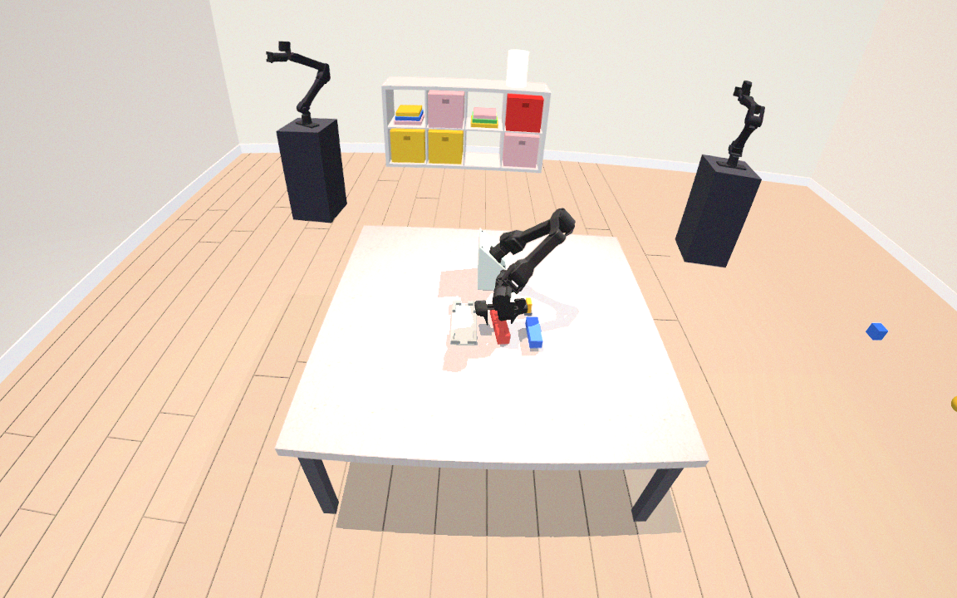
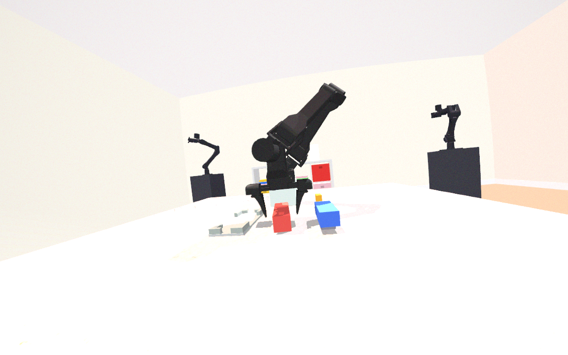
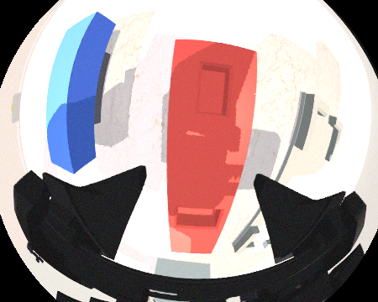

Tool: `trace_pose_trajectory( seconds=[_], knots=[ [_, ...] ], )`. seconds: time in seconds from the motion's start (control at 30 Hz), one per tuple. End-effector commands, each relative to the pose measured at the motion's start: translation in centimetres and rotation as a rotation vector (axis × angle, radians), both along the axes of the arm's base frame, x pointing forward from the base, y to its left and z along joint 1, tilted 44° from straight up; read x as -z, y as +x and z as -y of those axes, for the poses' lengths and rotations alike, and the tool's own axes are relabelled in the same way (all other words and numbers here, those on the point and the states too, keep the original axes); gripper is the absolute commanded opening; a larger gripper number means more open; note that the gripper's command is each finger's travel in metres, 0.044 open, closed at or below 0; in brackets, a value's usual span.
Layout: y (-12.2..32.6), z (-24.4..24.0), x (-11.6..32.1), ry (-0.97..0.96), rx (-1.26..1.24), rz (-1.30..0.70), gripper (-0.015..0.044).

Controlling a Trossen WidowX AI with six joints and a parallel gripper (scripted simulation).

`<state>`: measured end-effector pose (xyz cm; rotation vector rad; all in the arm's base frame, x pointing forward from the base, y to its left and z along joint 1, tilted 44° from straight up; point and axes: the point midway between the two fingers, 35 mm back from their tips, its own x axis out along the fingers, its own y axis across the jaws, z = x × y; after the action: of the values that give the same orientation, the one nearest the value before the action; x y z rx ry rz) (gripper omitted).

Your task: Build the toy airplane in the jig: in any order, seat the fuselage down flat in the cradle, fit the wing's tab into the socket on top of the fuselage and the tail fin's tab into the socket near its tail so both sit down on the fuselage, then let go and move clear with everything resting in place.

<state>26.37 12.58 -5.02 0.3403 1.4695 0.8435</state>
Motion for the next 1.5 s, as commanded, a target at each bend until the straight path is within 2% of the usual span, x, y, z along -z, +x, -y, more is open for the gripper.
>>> trace_pose_trajectory(
  seconds=[0.0,0.1,0.43,0.67,0.83,1.47],
  knots=[
    [-0.2,-0.6,0.5,0.006,0.003,-0.005,0.044],
    [-0.3,-0.7,0.6,0.007,0.003,-0.005,0.044],
    [-0.3,-0.7,0.6,0.007,0.003,-0.005,0.0177],
    [-0.3,-0.7,0.6,0.007,0.003,-0.005,0.0131],
    [0.0,-0.2,0.2,0.004,0.003,-0.004,0.0],
    [1.3,3.7,-3.6,-0.007,0.005,-0.001,0.0]
  ],
)
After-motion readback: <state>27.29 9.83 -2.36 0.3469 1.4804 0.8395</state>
